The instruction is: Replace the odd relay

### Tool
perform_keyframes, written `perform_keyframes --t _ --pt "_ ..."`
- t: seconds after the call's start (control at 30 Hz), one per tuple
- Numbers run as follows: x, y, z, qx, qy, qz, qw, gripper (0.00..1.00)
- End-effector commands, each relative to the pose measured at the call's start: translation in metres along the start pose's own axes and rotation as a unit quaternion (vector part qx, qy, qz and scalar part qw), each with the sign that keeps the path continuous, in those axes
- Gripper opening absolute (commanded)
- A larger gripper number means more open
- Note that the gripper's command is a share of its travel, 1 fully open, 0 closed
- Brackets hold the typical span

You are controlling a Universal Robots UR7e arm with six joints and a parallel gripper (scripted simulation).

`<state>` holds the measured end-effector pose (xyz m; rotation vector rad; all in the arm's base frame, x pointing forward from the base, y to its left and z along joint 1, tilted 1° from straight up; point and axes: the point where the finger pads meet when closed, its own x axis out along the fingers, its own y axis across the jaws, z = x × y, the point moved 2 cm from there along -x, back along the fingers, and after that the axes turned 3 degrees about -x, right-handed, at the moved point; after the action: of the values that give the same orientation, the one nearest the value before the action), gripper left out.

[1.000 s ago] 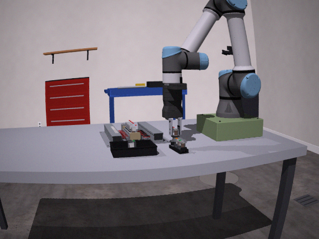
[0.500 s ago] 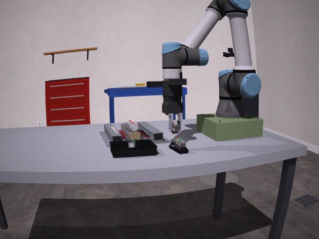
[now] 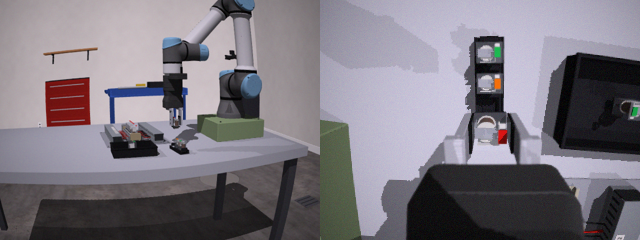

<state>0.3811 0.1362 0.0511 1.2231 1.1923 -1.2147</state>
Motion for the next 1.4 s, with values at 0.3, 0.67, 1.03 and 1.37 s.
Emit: perform_keyframes --t 0.3,0.67,1.03,1.37 --pt "-0.0128 0.0003 0.0002 0.0 0.0 0.001 1.0 0.0" --pt "-0.0176 -0.0001 0.0003 0.0 0.0 0.0 1.0 0.0" --pt "-0.0134 0.0 0.0003 0.0 0.0 0.0 1.0 0.0" --pt "-0.0134 0.0 0.0003 0.0 0.0 0.0 1.0 0.0"
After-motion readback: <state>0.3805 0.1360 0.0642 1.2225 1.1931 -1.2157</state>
